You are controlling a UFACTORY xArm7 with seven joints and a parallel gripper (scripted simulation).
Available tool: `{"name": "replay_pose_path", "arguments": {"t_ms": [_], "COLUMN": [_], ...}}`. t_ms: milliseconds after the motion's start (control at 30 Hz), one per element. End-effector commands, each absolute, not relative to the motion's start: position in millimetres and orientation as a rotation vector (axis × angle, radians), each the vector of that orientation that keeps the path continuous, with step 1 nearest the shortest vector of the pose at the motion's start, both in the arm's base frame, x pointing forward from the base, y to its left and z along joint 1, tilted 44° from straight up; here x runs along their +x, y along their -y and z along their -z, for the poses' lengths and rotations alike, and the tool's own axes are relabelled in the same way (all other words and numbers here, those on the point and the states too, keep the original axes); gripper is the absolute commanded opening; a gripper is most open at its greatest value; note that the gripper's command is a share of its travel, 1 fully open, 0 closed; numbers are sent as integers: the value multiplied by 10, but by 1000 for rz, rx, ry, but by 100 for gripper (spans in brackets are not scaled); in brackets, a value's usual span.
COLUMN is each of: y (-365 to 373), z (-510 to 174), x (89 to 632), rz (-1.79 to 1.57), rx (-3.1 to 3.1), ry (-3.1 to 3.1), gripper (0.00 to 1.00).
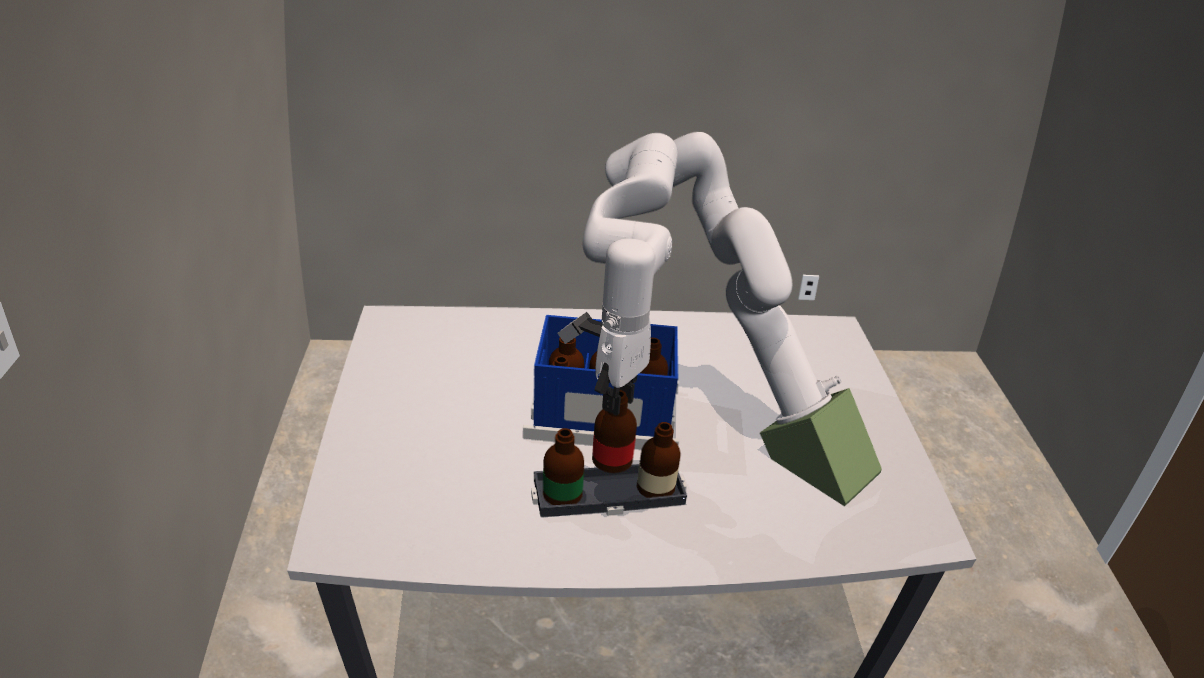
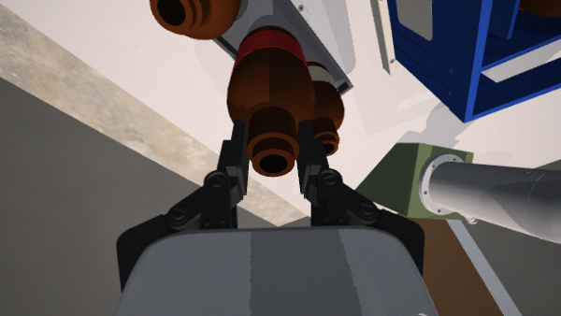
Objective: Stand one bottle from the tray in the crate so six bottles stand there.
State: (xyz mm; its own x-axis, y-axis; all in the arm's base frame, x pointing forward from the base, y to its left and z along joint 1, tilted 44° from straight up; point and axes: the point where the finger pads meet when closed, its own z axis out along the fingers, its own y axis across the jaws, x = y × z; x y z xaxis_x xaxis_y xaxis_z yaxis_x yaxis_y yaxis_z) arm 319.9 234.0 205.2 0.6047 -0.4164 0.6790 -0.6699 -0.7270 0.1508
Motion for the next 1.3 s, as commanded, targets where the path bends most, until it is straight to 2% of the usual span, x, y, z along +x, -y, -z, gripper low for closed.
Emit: {"name": "replay_pose_path", "arguments": {"t_ms": [0, 1267], "y": [-2365, -2395], "z": [-2073, -2112], "x": [3191, 3167], "rz": [-892, -892], "rx": [2445, 2445], "ry": [868, 868], "gripper": [0, 0]}}
